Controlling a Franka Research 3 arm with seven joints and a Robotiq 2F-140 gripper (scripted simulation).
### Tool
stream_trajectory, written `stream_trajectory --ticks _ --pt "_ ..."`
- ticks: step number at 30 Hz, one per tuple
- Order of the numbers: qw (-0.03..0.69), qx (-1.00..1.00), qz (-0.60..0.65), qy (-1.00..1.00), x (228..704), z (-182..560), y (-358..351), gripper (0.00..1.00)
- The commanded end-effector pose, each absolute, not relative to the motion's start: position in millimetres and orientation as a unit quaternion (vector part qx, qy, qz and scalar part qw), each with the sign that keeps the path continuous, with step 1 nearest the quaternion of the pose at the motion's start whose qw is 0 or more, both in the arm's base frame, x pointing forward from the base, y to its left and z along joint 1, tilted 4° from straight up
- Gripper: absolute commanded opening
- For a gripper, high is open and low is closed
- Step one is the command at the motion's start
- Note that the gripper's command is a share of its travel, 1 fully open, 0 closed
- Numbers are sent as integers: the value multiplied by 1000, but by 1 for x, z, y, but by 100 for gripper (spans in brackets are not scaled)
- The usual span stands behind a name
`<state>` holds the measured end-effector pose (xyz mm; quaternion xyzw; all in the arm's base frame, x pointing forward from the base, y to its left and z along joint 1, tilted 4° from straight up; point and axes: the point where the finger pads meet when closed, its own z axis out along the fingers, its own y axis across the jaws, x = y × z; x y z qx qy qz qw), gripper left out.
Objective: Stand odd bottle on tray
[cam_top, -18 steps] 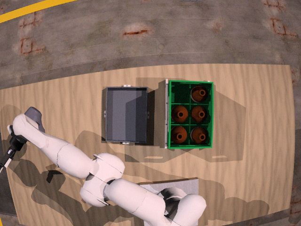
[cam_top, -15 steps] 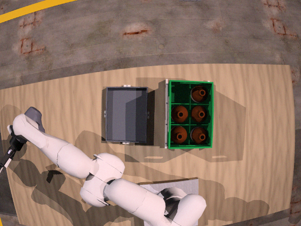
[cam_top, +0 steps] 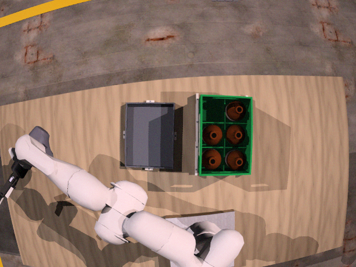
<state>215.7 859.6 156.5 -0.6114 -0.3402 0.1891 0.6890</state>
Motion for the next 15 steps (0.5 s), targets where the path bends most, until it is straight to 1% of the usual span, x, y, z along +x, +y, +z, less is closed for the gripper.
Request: stream_trajectory --ticks 1,5,12,15 --pt "689 -612 189 -340 216 157 859 100" --pt "678 -626 197 -332 228 159 854 100" --pt "624 -692 228 -283 287 171 818 100" --pt "615 -701 232 -275 296 172 812 100"
